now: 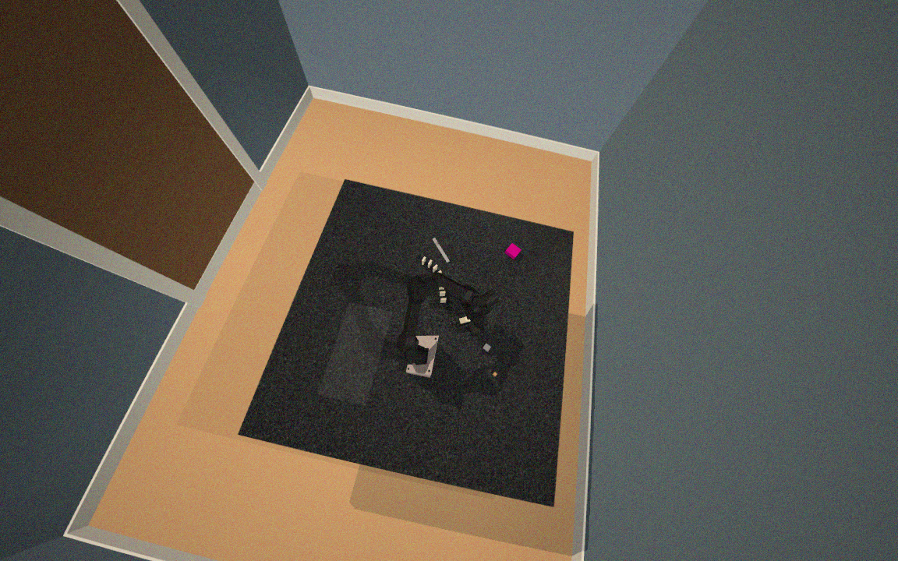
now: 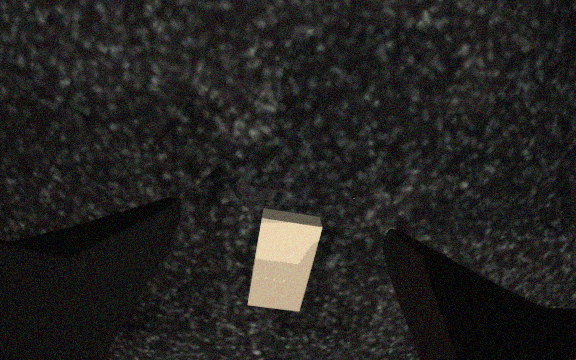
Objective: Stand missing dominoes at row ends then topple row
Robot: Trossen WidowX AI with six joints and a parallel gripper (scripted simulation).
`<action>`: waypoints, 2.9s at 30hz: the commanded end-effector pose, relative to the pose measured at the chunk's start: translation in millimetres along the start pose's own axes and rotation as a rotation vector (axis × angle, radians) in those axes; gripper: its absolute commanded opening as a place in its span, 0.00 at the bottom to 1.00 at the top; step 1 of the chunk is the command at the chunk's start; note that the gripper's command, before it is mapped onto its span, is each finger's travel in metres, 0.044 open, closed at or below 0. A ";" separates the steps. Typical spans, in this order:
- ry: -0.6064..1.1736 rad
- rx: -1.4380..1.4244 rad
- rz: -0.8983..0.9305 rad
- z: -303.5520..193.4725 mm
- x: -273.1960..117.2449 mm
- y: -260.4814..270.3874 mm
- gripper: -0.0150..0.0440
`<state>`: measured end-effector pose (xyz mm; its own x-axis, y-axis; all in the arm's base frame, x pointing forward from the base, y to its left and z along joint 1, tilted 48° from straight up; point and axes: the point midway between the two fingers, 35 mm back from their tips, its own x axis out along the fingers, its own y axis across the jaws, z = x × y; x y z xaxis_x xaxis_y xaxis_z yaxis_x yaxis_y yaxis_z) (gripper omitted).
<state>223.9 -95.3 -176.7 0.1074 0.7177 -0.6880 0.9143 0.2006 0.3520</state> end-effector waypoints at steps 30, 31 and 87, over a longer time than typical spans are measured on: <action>0.013 0.012 -0.003 -5.0 -14.0 -2.8 0.44; 0.013 0.012 -0.004 -5.8 -29.7 -3.2 0.44; -0.216 -0.340 -0.130 149.2 -64.1 62.1 0.44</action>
<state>332.6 -232.2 -197.1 0.1157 0.5474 -0.8289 0.7438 0.5054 0.4375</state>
